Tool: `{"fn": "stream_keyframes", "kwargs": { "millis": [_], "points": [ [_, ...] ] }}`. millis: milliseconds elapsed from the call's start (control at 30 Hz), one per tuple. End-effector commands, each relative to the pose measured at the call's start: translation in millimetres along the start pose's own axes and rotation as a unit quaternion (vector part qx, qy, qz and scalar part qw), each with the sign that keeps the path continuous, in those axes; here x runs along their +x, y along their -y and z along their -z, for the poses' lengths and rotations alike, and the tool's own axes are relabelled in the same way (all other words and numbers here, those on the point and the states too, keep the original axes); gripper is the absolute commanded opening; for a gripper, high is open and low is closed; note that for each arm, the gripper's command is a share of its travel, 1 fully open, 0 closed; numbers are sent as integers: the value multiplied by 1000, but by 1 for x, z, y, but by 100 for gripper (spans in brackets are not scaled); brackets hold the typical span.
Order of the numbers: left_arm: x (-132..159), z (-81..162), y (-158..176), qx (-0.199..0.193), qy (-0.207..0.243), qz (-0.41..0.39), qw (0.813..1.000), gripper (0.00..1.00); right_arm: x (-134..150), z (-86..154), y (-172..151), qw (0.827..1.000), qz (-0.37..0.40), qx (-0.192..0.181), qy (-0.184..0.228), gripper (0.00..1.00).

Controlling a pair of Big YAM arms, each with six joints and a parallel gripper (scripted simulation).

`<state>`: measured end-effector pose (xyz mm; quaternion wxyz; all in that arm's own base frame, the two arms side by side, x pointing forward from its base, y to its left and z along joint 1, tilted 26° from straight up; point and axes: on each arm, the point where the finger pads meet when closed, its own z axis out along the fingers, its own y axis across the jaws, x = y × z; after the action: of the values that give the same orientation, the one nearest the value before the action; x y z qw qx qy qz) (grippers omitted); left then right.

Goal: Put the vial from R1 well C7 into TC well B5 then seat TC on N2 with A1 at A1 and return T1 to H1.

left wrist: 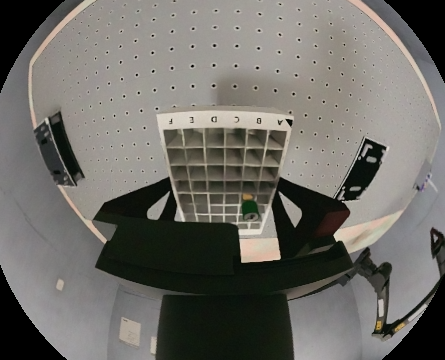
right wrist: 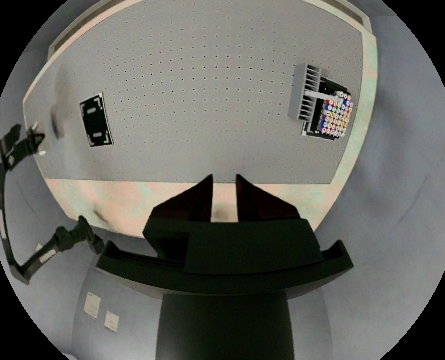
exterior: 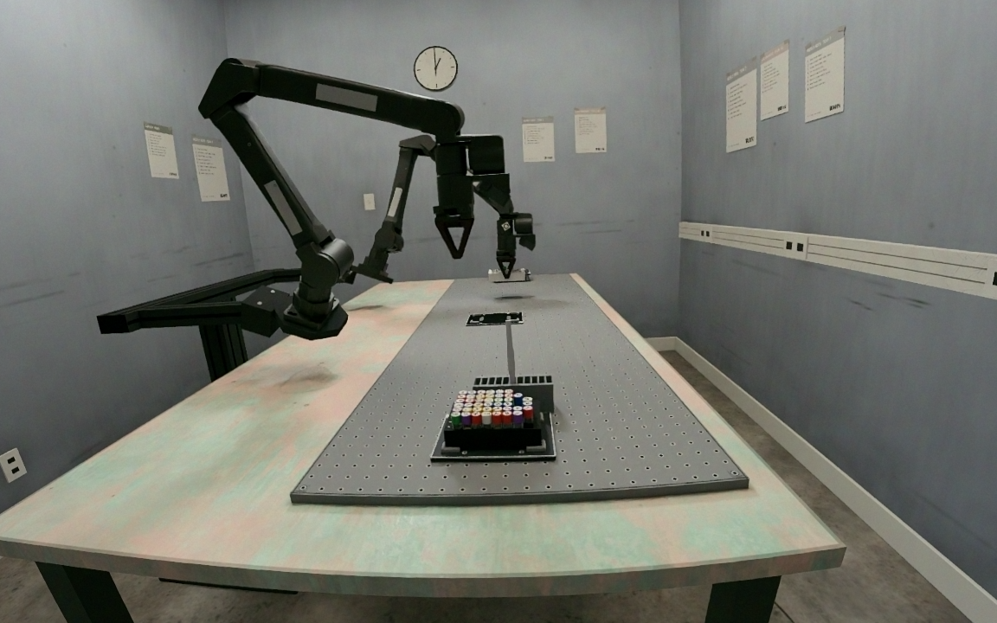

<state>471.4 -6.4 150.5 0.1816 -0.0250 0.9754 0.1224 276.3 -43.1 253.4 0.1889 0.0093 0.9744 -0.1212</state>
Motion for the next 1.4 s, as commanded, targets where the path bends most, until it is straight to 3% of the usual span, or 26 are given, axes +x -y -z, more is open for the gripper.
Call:
{"fn": "stream_keyframes", "kwargs": {
  "millis": [0,333,1367],
  "points": [
    [-11,19,-14,3,26,1,1000,0,-10,12,4,1000,-11,3,16,24],
    [-18,25,-19,6,34,-8,999,0,-10,12,4,1000,-11,3,16,24],
    [-31,32,-80,-1,39,3,999,0,-10,12,4,1000,-11,3,16,24]
  ]
}}
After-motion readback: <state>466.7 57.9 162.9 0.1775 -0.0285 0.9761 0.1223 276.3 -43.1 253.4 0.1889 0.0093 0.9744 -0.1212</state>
